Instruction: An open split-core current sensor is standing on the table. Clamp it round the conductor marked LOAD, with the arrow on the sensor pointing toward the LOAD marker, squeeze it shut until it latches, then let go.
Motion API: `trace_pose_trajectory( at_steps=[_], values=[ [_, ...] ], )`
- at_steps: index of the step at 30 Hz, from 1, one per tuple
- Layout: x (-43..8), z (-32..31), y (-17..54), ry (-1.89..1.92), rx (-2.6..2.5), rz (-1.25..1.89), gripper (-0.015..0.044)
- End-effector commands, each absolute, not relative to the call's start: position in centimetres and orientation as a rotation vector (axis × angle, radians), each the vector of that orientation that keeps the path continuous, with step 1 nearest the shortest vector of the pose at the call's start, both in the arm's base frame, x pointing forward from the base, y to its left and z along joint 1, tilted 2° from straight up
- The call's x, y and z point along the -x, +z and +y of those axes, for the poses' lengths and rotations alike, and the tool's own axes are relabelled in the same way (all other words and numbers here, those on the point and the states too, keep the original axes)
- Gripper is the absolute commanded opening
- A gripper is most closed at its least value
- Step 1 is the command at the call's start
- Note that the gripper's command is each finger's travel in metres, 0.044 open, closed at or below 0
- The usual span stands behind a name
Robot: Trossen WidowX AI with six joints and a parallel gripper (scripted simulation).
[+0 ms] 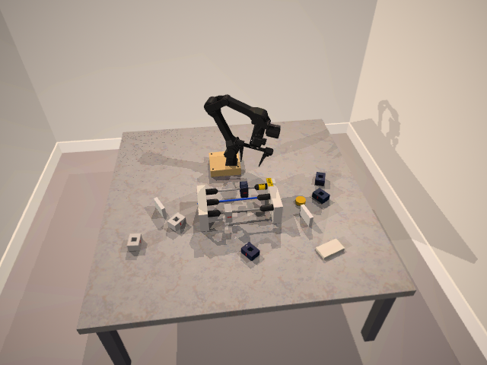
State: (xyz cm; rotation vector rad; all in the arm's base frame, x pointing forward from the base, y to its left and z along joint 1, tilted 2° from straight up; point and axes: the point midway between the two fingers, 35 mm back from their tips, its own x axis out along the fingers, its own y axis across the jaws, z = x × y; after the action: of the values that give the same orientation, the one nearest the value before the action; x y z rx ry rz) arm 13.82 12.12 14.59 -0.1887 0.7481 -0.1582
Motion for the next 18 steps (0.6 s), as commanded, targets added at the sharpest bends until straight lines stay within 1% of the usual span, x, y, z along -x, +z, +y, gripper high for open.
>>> trace_pose_trajectory(
  at_steps=[1,3,4,18],
  values=[
    [-13.10,12.23,14.73,-0.160,-0.099,0.610,0.0440],
    [-13.10,12.23,14.73,-0.160,-0.099,0.610,0.0440],
    [-13.47,12.20,14.65,-0.165,0.057,0.681,0.0440],
    [-13.47,12.20,14.65,-0.165,0.057,0.681,0.0440]
  ],
)
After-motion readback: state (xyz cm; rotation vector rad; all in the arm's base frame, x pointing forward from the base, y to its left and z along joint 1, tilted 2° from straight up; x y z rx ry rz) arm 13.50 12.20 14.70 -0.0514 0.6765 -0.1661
